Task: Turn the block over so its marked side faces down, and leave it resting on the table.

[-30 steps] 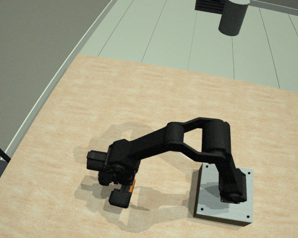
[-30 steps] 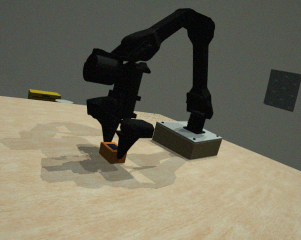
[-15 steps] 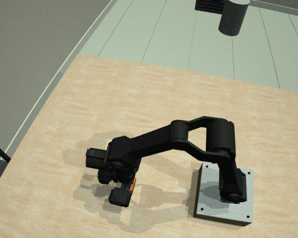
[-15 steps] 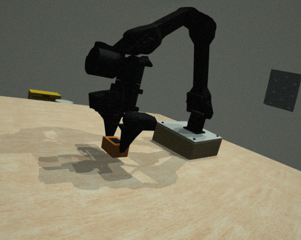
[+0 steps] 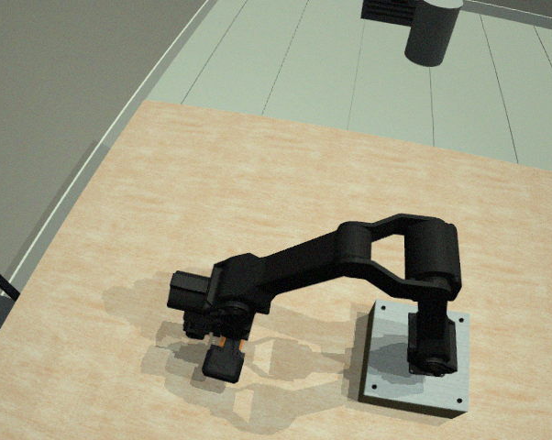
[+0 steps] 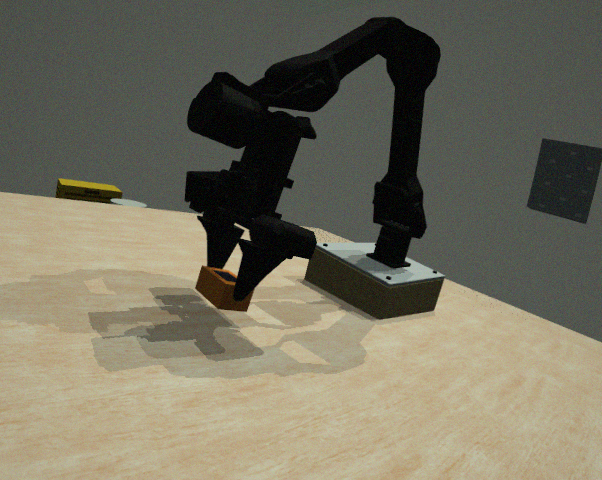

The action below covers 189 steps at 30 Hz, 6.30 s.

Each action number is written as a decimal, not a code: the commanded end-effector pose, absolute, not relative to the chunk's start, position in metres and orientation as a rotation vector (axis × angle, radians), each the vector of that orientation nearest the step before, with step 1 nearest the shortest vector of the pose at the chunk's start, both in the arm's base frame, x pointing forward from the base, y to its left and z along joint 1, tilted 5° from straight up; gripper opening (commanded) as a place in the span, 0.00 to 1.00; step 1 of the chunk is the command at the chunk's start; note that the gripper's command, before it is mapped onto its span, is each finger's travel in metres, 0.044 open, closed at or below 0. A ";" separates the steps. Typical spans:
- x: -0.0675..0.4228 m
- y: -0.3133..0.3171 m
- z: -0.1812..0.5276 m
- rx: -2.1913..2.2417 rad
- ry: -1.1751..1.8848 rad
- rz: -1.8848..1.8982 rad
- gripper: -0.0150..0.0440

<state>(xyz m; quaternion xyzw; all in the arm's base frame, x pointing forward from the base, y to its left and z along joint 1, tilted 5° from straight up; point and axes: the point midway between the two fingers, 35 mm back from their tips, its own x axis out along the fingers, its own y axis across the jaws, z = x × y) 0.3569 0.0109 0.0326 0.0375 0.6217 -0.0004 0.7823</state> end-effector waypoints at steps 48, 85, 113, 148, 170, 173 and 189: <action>0.369 0.013 -0.002 0.066 0.674 -0.030 0.25; 0.347 0.013 0.003 0.068 0.326 -0.043 0.25; 0.347 0.013 0.003 0.068 0.326 -0.043 1.00; 0.364 0.013 0.002 0.063 0.473 -0.037 1.00; 0.334 0.010 0.077 0.081 0.866 -0.020 1.00; 0.323 0.010 0.075 0.081 0.921 -0.022 1.00; 0.323 0.010 0.075 0.081 0.921 -0.022 1.00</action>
